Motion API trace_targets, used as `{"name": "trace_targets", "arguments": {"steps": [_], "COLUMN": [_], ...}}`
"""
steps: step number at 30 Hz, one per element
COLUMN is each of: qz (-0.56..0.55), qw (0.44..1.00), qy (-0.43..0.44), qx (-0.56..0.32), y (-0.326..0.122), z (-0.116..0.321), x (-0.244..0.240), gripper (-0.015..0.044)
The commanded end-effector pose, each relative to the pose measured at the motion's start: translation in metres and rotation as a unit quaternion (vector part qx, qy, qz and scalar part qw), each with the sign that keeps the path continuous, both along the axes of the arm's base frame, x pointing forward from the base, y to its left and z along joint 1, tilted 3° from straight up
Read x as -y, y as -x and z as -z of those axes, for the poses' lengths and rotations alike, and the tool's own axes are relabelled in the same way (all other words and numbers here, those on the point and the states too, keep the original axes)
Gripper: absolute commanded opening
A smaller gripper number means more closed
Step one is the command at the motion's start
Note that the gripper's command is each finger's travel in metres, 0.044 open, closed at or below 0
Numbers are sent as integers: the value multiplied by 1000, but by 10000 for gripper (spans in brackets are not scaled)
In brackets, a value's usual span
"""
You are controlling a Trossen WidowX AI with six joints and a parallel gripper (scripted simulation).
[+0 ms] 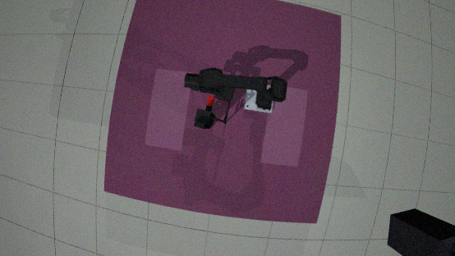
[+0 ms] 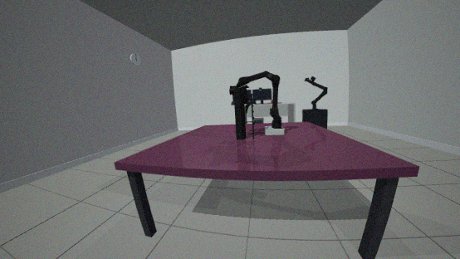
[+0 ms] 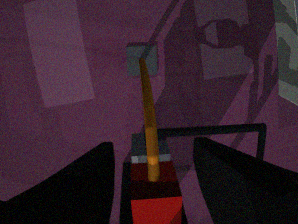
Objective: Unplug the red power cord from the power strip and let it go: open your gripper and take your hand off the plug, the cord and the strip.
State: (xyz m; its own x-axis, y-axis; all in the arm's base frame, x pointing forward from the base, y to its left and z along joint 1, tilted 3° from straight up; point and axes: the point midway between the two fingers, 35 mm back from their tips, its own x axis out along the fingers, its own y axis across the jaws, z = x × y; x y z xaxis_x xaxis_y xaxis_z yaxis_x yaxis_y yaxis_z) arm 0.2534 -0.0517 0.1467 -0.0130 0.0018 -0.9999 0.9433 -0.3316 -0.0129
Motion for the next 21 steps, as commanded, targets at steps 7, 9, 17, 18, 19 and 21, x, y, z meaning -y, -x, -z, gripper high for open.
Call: {"name": "trace_targets", "arguments": {"steps": [7, 9, 17, 18, 19, 21], "qz": [-9, -9, -9, -9, -9, -9], "qw": [1000, 1000, 1000, 1000, 1000, 1000], "qy": [3, 3, 2, 2, 2, 2], "qx": [-4, -4, -4, -4, -4, -4], "y": [-3, -4, -8, -8, -9, -10], "z": [1, 1, 1, 1, 1, 1], "x": [-7, -10, -22, -23, -25, -28], "gripper": [160, 160, 160, 160, 160, 160]}}
